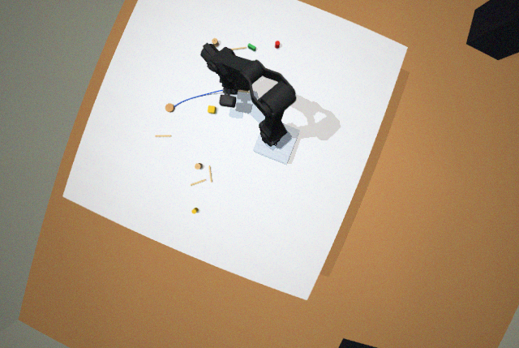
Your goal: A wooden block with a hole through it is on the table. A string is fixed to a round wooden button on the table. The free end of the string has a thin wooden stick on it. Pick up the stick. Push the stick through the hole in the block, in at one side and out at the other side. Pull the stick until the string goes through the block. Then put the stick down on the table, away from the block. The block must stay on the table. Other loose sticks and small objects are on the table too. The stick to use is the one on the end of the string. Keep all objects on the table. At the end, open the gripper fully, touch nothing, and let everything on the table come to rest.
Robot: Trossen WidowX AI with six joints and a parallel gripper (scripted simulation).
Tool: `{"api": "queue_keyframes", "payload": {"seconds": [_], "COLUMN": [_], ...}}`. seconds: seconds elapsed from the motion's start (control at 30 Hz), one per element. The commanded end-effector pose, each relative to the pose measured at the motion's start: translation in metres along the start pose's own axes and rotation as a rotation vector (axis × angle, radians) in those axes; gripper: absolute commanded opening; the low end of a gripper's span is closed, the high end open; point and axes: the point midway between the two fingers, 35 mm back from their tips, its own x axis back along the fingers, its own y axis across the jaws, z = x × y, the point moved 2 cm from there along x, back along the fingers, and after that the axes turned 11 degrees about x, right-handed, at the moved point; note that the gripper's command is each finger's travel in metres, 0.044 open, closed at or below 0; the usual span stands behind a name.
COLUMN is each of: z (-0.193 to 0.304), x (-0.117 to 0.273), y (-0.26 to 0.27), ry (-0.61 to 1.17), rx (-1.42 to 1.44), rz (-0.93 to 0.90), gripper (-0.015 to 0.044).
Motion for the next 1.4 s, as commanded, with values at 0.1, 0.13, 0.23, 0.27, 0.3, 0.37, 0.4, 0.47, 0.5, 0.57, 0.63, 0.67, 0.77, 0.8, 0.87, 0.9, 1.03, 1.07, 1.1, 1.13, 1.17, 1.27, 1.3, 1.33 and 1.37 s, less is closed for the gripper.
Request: {"api": "queue_keyframes", "payload": {"seconds": [0.1, 0.13, 0.23, 0.27, 0.3, 0.37, 0.4, 0.47, 0.5, 0.57, 0.63, 0.67, 0.77, 0.8, 0.87, 0.9, 1.03, 1.07, 1.1, 1.13, 1.17, 1.27, 1.3, 1.33, 1.37], "z": [0.000, 0.000, 0.000, 0.000, 0.000, 0.000, 0.000, 0.001, 0.002, 0.004, 0.007, 0.008, 0.011, 0.012, 0.014, 0.015, 0.020, 0.021, 0.022, 0.023, 0.024, 0.027, 0.028, 0.029, 0.031], "x": [0.011, 0.013, 0.016, 0.018, 0.019, 0.021, 0.016, 0.017, 0.018, 0.020, 0.022, 0.023, 0.026, 0.027, 0.029, 0.030, 0.034, 0.035, 0.036, 0.037, 0.038, 0.040, 0.041, 0.042, 0.043], "y": [0.000, 0.000, 0.000, 0.000, -0.001, -0.001, -0.001, -0.001, 0.000, 0.000, 0.000, 0.001, 0.001, 0.001, 0.001, 0.001, 0.002, 0.002, 0.002, 0.002, 0.002, 0.002, 0.002, 0.002, 0.002], "ry": [0.003, 0.003, 0.003, 0.003, 0.003, 0.003, 0.000, -0.005, -0.008, -0.014, -0.021, -0.024, -0.034, -0.038, -0.044, -0.048, -0.062, -0.065, -0.069, -0.072, -0.076, -0.086, -0.090, -0.093, -0.097], "rx": [-0.005, -0.005, -0.005, -0.005, -0.005, -0.005, 0.000, 0.000, 0.000, -0.001, -0.001, -0.001, -0.001, -0.002, -0.002, -0.002, -0.002, -0.002, -0.003, -0.003, -0.003, -0.003, -0.003, -0.003, -0.003], "rz": [-0.004, -0.004, -0.003, -0.003, -0.003, -0.003, 0.000, 0.002, 0.004, 0.007, 0.010, 0.012, 0.016, 0.018, 0.021, 0.022, 0.027, 0.029, 0.030, 0.031, 0.032, 0.036, 0.037, 0.038, 0.039], "gripper": [0.0000, 0.0000, 0.0000, 0.0000, 0.0000, 0.0000, 0.0000, 0.0000, 0.0000, 0.0000, 0.0000, 0.0000, 0.0000, 0.0000, 0.0000, 0.0000, 0.0000, 0.0000, 0.0000, 0.0000, 0.0000, 0.0000, 0.0000, 0.0000, 0.0000]}}
